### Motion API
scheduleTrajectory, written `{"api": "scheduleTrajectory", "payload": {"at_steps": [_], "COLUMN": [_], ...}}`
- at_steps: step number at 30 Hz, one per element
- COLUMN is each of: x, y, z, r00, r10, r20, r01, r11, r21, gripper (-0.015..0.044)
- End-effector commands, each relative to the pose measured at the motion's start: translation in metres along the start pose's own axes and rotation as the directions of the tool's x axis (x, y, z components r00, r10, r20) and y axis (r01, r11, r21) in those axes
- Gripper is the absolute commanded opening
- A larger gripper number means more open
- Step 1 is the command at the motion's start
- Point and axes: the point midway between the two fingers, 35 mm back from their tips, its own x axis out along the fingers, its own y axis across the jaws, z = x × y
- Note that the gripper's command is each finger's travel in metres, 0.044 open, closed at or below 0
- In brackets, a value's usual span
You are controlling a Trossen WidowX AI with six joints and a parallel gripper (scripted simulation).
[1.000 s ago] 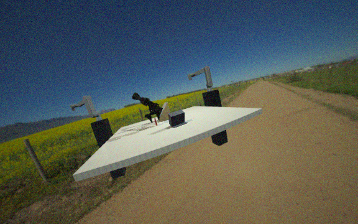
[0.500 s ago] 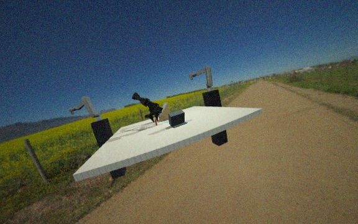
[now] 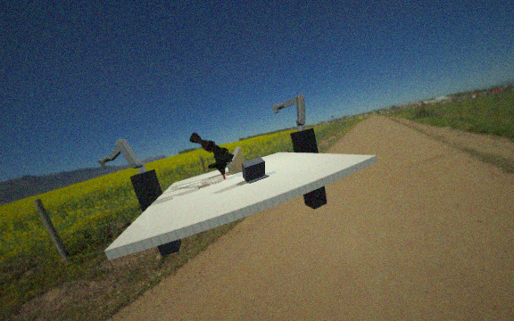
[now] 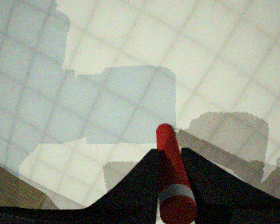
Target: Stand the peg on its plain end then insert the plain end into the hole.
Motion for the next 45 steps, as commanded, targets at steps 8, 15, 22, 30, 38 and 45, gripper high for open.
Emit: {"api": "scheduleTrajectory", "payload": {"at_steps": [8, 15, 22, 30, 38, 45], "x": [-0.033, -0.058, -0.077, -0.073, -0.069, -0.065], "y": [0.0, 0.001, 0.003, 0.007, 0.012, 0.016], "z": [0.005, 0.006, 0.005, 0.014, 0.025, 0.035], "r00": [1.0, 1.0, 1.0, 1.0, 0.998, 0.996], "r10": [0.005, 0.004, -0.001, -0.005, -0.01, -0.015], "r20": [0.007, 0.004, 0.0, 0.027, 0.061, 0.091], "r01": [-0.005, -0.004, 0.001, 0.006, 0.013, 0.022], "r11": [1.0, 1.0, 1.0, 1.0, 0.998, 0.997], "r21": [0.003, 0.0, -0.003, -0.025, -0.053, -0.078], "gripper": [0.0, 0.0, 0.0, 0.0, 0.0, 0.0]}}
